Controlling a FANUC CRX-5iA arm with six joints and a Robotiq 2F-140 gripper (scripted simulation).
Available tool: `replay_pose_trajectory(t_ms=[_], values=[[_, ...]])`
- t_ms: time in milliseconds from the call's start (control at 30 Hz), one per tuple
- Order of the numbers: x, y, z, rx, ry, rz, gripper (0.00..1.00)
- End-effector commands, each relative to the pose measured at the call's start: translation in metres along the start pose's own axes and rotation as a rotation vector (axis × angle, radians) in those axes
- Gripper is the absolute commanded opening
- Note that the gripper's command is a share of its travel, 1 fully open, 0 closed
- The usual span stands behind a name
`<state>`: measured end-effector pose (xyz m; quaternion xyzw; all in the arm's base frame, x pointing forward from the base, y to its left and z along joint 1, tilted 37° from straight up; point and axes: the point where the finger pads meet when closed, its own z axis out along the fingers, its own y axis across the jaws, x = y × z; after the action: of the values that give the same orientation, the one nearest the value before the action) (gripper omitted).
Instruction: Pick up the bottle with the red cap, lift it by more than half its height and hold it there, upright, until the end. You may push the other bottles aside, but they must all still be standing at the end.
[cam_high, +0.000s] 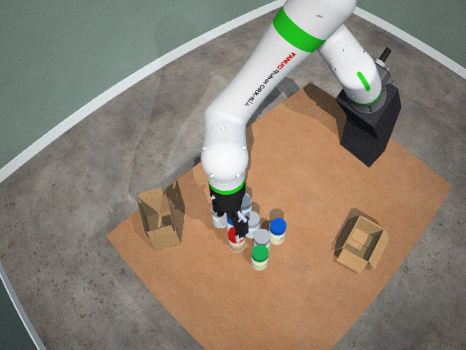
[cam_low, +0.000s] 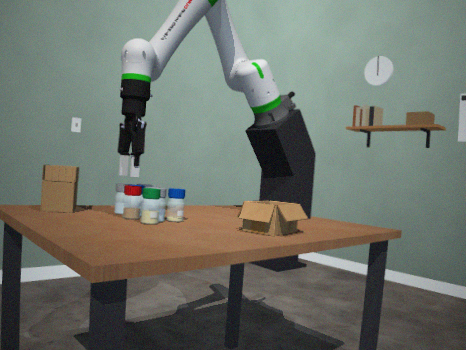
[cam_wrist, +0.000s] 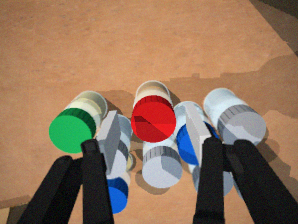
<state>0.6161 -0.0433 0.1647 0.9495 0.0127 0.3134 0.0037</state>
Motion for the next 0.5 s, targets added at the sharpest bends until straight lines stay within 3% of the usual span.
replay_pose_trajectory(t_ms=[0,233,467], values=[[0.001,0.0,0.0,0.0,0.002,0.0,0.51],[0.001,0.0,0.0,0.0,0.002,0.0,0.51],[0.001,0.0,0.035,0.0,0.002,0.0,0.51]])
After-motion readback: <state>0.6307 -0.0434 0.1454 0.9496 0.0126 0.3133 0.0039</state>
